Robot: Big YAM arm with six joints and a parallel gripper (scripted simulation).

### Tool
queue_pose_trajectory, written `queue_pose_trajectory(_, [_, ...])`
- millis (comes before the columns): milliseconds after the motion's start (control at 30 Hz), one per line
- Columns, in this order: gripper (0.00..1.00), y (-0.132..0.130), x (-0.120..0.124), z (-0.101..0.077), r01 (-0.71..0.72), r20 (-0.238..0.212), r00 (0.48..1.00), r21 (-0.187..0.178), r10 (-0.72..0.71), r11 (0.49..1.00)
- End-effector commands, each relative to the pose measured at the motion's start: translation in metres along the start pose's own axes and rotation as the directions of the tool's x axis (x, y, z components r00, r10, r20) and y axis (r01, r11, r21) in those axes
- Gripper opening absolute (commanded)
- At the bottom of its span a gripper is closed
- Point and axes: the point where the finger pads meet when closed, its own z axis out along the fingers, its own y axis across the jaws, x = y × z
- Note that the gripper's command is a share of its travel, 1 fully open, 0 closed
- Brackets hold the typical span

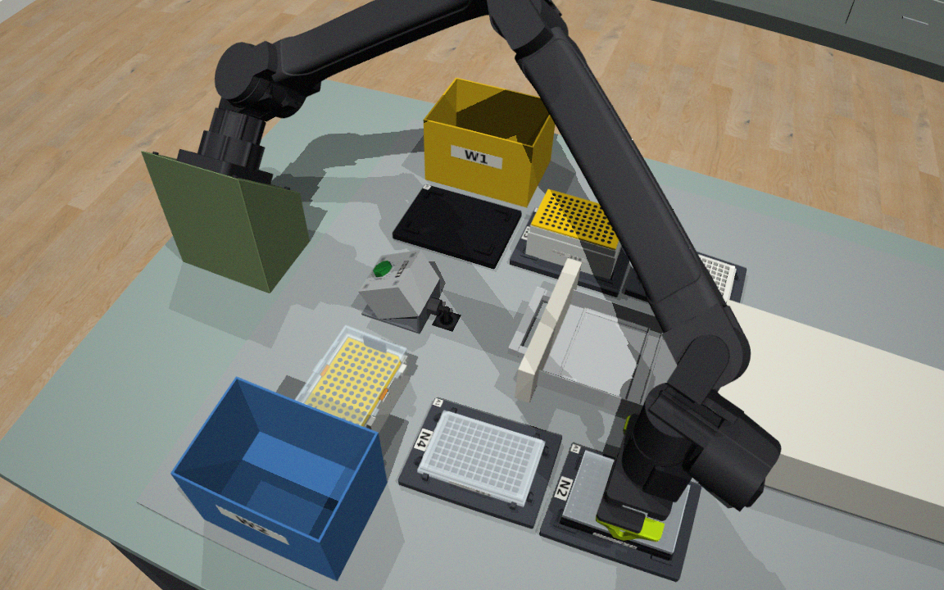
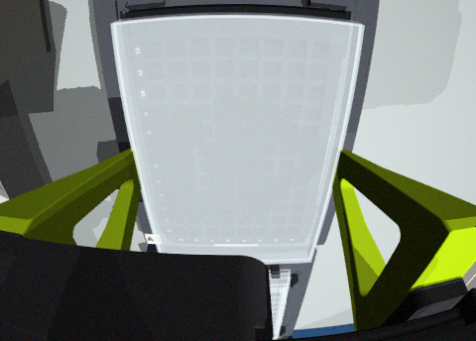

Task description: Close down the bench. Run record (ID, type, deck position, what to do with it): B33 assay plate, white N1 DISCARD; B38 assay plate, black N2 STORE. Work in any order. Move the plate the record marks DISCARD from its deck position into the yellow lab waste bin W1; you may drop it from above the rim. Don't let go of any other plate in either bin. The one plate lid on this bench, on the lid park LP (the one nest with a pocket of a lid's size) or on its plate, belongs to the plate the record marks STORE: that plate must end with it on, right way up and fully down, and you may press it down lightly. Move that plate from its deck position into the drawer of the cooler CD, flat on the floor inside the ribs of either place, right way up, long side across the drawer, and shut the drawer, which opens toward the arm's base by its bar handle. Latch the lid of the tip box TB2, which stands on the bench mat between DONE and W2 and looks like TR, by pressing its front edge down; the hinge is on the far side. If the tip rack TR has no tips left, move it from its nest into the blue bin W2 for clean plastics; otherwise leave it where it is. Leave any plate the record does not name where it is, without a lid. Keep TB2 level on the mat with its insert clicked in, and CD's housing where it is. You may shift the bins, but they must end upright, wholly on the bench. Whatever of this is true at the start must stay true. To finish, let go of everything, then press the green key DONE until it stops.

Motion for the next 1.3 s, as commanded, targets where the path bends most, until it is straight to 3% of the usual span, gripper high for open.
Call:
queue_pose_trajectory(0, [0.00, 0.0017, -0.0132, -0.0098, 0.012, 0.030, 0.999, 0.006, -0.013, 1.000])
queue_pose_trajectory(100, [0.00, 0.0012, -0.0149, -0.0179, 0.016, 0.038, 0.999, 0.009, -0.017, 1.000])
queue_pose_trajectory(1267, [0.00, 0.0009, -0.0153, -0.0179, 0.016, 0.038, 0.999, 0.009, -0.017, 1.000])
